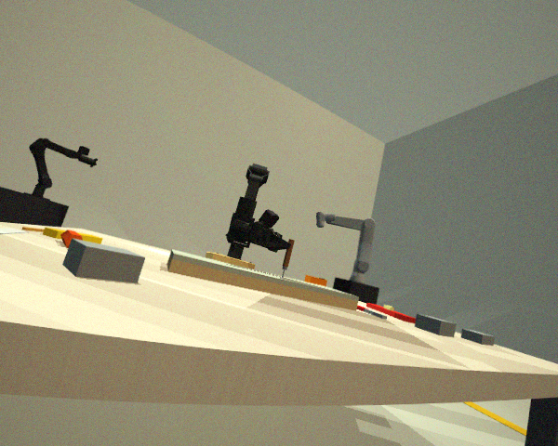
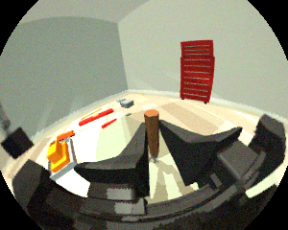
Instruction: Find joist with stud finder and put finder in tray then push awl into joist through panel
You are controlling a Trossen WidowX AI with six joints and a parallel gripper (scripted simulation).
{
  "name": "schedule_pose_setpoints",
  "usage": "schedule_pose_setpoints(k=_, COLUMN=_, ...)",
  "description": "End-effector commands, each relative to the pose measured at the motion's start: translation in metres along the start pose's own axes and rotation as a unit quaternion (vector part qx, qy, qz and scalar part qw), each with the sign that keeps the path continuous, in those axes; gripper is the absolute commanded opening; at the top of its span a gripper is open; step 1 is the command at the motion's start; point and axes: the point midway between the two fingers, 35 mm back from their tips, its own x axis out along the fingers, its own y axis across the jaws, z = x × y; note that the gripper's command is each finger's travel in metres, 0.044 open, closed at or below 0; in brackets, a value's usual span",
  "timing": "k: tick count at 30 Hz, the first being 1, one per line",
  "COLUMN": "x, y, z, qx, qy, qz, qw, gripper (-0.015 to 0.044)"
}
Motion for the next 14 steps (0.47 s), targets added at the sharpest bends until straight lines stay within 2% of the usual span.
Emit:
schedule_pose_setpoints(k=1, x=-0.0003, y=0.0014, z=-0.0013, qx=0.002, qy=0.001, qz=0.001, qw=1.000, gripper=0.0000)
schedule_pose_setpoints(k=14, x=0.0000, y=0.0000, z=0.0000, qx=0.000, qy=0.000, qz=0.000, qw=1.000, gripper=0.0000)
